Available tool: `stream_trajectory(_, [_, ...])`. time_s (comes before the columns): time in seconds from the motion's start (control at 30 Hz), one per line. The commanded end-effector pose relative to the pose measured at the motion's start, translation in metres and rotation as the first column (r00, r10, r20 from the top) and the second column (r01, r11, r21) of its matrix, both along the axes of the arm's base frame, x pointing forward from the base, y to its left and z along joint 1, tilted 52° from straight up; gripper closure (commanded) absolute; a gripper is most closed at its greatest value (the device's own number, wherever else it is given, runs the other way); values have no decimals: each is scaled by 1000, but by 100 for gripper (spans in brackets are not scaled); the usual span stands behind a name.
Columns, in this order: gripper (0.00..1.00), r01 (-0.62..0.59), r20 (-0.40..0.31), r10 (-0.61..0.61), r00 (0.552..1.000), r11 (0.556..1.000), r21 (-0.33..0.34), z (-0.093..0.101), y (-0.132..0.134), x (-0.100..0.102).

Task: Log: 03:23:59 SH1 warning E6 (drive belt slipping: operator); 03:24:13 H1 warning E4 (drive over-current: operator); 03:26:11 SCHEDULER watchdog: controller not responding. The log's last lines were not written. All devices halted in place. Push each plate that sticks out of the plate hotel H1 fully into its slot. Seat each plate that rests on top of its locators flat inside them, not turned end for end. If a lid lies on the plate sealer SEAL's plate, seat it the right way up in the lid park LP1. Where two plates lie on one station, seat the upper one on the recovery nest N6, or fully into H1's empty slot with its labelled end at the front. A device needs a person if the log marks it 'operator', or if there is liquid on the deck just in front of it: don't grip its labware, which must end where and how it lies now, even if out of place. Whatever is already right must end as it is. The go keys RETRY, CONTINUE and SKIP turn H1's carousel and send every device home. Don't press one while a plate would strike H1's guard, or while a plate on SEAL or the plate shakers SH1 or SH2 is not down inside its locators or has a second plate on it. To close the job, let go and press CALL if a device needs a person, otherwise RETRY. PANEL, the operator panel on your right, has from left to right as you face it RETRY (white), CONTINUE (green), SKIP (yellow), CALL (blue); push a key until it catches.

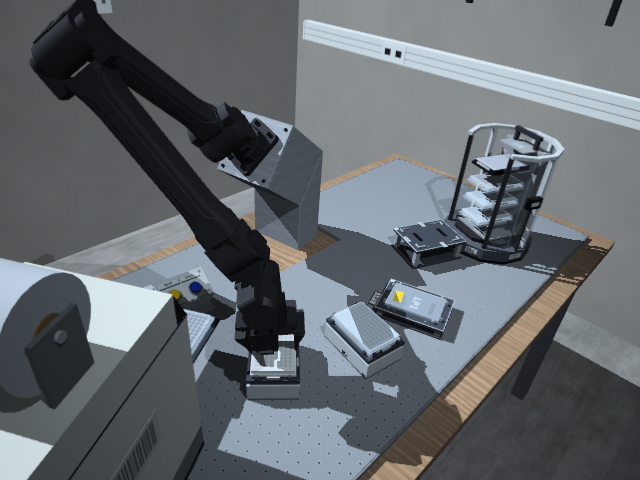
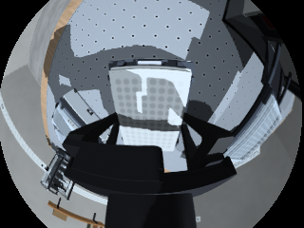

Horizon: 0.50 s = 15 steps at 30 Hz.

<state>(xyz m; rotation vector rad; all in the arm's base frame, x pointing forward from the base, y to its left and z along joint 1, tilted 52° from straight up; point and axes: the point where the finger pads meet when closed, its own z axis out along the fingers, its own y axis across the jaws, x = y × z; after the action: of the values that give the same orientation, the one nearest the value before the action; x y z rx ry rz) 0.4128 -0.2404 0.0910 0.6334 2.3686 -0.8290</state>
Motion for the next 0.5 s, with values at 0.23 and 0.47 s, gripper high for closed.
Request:
stream_trajectory(0.23, [16, 4, 10, -3, 1000, 1000, -7, 1, -9, 6])
stream_trajectory(0.47, [16, 3, 11, -3, 1000, 1000, -7, 1, -10, 6])
